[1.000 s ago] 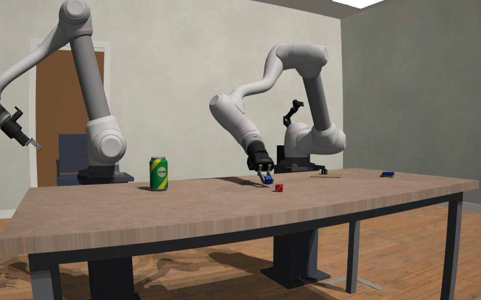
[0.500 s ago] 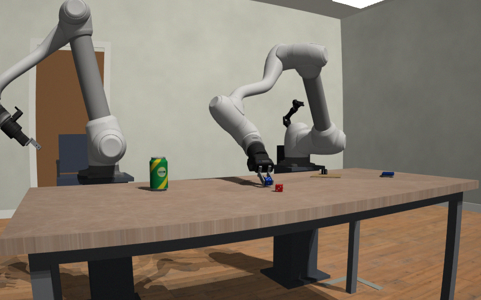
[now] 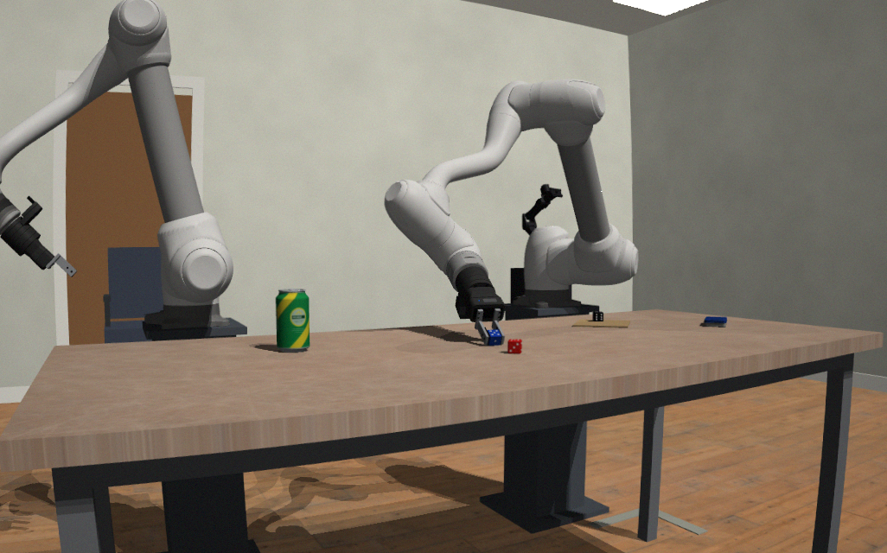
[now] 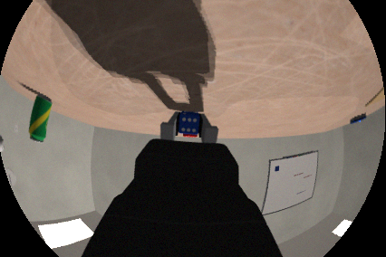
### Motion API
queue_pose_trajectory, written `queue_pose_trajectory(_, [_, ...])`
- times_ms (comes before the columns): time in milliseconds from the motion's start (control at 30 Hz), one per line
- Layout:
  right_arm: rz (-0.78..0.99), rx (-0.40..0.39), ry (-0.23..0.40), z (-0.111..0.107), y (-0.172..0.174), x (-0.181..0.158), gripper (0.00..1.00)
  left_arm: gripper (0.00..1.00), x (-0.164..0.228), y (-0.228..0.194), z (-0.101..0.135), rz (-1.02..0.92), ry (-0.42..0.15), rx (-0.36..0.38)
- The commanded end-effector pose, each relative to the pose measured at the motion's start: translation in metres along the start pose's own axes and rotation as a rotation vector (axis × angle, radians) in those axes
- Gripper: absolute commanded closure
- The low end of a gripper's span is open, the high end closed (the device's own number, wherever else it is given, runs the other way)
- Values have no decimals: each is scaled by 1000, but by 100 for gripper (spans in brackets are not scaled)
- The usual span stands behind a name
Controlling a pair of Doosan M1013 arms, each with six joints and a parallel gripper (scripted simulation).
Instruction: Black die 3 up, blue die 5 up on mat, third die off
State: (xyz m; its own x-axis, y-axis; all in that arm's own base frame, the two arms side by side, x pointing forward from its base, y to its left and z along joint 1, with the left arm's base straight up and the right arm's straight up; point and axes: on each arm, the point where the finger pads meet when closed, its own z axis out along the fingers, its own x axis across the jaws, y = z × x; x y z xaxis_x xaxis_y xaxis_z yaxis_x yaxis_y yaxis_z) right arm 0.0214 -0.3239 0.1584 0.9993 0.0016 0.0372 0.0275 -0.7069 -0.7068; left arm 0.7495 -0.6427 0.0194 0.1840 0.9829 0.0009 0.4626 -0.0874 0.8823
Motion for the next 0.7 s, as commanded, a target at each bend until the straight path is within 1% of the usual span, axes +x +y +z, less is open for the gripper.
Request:
queue_pose_trajectory(0, [0, -1, 0, 0, 0, 0, 0, 51, 0, 1, 0, -1, 0, -1])
queue_pose_trajectory(600, [0, -1, 0, 0, 0, 0, 0, 51, 0, 1, 0, -1, 0, -1])
queue_pose_trajectory(633, [0, -1, 0, 0, 0, 0, 0, 45, 0, 1, 0, -1, 0, -1])
queue_pose_trajectory(667, [0, -1, 0, 0, 0, 0, 0, 45, 0, 1, 0, -1, 0, -1])
